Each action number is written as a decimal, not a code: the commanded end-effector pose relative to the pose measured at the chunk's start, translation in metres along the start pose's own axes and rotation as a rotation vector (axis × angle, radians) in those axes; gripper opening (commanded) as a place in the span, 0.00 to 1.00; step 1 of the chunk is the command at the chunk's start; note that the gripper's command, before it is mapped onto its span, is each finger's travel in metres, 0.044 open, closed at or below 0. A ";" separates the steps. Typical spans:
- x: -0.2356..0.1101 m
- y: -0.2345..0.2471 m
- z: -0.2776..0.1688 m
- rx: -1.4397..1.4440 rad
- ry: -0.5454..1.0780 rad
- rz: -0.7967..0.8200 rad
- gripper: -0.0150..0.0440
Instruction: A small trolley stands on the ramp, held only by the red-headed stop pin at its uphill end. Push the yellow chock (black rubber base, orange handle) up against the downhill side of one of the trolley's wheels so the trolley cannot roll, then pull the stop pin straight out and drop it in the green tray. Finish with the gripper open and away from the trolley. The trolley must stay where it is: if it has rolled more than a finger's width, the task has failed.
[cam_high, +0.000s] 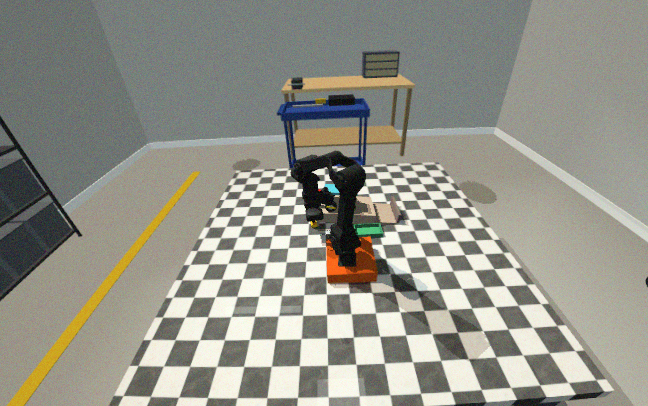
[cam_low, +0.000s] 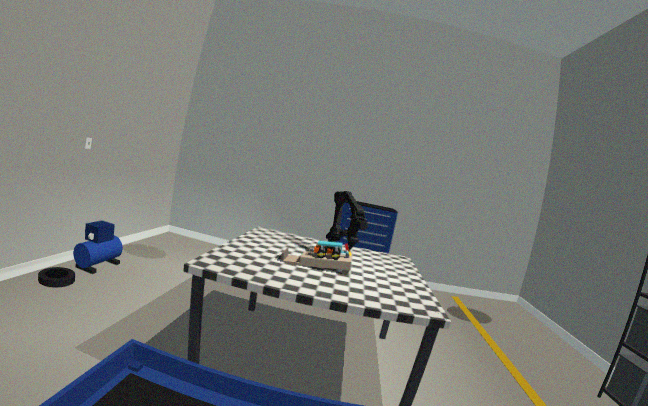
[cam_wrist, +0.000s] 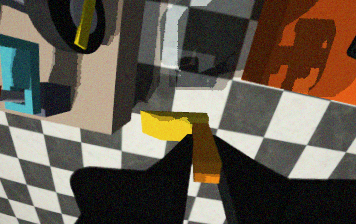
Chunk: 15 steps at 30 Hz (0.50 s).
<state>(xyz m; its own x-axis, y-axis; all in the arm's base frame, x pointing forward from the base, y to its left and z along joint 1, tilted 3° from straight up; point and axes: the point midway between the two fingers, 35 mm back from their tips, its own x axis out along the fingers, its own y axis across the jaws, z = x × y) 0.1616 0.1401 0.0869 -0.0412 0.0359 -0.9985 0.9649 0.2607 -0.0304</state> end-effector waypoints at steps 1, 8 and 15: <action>-0.015 0.001 0.000 -0.005 0.002 0.014 0.25; -0.036 0.001 0.000 -0.005 0.002 0.014 0.25; -0.057 0.003 0.000 -0.005 0.002 0.014 0.25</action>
<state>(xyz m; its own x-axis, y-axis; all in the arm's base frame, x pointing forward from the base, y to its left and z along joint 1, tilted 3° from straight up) 0.1649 0.1393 0.1334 -0.0371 0.0392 -0.9985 0.9650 0.2609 -0.0256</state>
